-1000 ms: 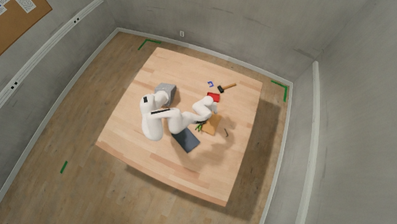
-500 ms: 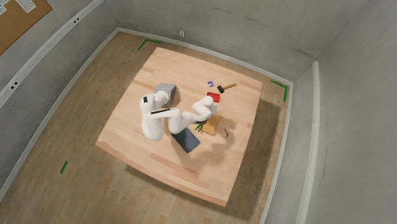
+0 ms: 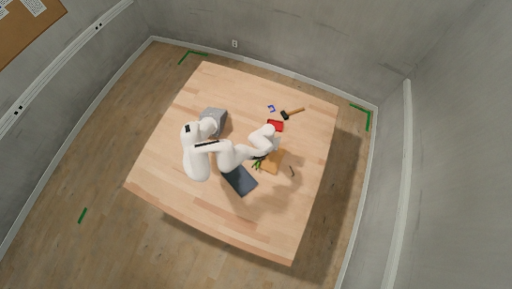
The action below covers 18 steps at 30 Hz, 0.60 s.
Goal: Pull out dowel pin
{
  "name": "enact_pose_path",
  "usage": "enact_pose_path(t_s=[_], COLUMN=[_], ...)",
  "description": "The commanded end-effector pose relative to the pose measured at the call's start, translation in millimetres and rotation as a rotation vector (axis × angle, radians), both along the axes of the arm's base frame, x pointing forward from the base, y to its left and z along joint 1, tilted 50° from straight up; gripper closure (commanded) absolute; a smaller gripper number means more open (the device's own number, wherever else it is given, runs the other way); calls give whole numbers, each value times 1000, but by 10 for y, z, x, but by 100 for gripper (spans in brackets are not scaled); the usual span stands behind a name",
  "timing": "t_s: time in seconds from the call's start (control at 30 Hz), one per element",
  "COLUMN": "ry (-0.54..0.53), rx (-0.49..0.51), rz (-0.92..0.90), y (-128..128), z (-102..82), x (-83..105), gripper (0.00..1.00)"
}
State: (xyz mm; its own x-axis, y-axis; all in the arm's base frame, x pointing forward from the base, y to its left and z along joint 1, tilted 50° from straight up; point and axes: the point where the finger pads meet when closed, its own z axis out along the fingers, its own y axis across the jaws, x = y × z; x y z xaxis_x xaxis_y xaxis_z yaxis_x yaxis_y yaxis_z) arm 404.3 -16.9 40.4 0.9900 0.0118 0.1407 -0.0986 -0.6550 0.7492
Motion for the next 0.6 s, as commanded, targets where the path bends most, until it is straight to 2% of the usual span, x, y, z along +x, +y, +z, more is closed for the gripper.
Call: enact_pose_path(t_s=[0.0,0.57], ry=[-61,-247], rx=[7,33], rz=[-45,-204], y=[11,13], z=[7,8], x=[10,10], gripper=[100,100])
